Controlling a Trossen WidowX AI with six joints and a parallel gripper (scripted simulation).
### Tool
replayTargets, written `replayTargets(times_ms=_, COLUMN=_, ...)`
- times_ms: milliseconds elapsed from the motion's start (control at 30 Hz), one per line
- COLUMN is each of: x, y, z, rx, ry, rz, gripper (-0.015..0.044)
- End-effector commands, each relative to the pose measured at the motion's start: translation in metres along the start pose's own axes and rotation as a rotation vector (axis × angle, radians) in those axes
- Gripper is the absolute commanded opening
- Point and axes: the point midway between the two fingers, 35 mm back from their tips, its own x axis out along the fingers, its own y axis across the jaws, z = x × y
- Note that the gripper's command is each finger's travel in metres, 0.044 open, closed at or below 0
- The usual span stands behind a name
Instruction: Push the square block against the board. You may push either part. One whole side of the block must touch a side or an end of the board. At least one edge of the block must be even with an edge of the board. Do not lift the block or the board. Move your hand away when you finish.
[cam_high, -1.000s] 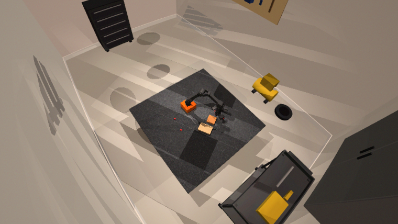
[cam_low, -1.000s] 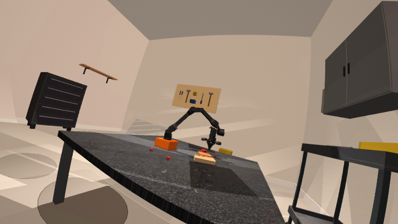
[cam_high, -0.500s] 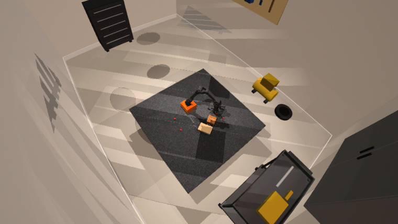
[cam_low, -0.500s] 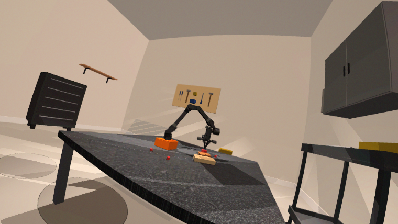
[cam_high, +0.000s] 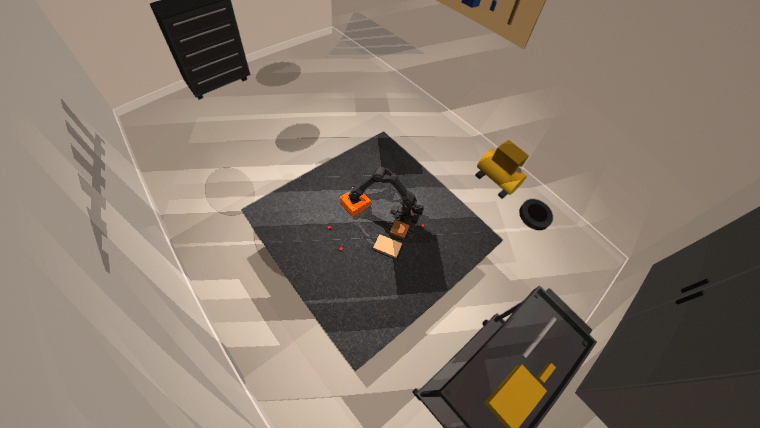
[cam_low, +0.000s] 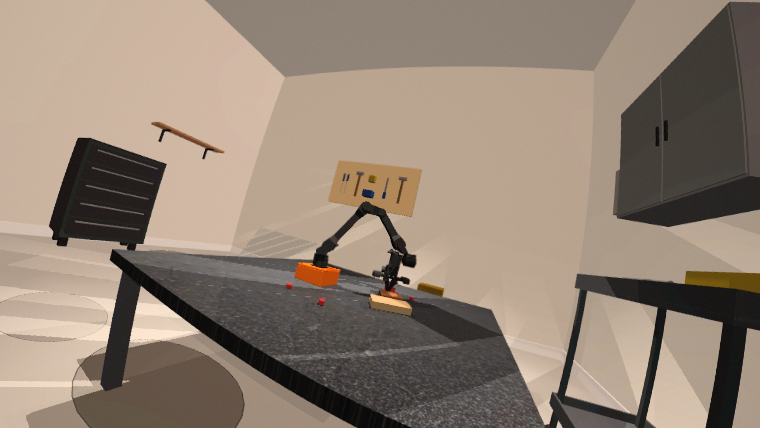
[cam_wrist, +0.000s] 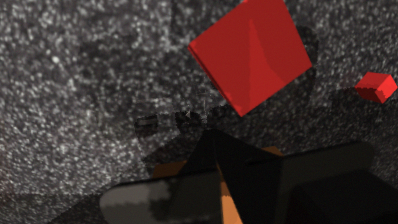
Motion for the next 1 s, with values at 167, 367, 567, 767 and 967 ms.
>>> replayTargets(times_ms=167, x=0.006, y=-0.003, z=-0.003, rx=-0.008, ry=-0.005, rz=-0.015, gripper=0.0000)
replayTargets(times_ms=367, x=0.006, y=-0.003, z=-0.010, rx=-0.008, ry=-0.004, rz=-0.015, gripper=0.0000)
replayTargets(times_ms=567, x=0.006, y=-0.003, z=-0.017, rx=-0.008, ry=-0.004, rz=-0.015, gripper=0.0000)
replayTargets(times_ms=767, x=0.006, y=-0.004, z=-0.025, rx=-0.008, ry=-0.003, rz=-0.015, gripper=0.0000)
replayTargets(times_ms=967, x=0.006, y=-0.004, z=-0.032, rx=-0.008, ry=-0.002, rz=-0.015, gripper=0.0000)
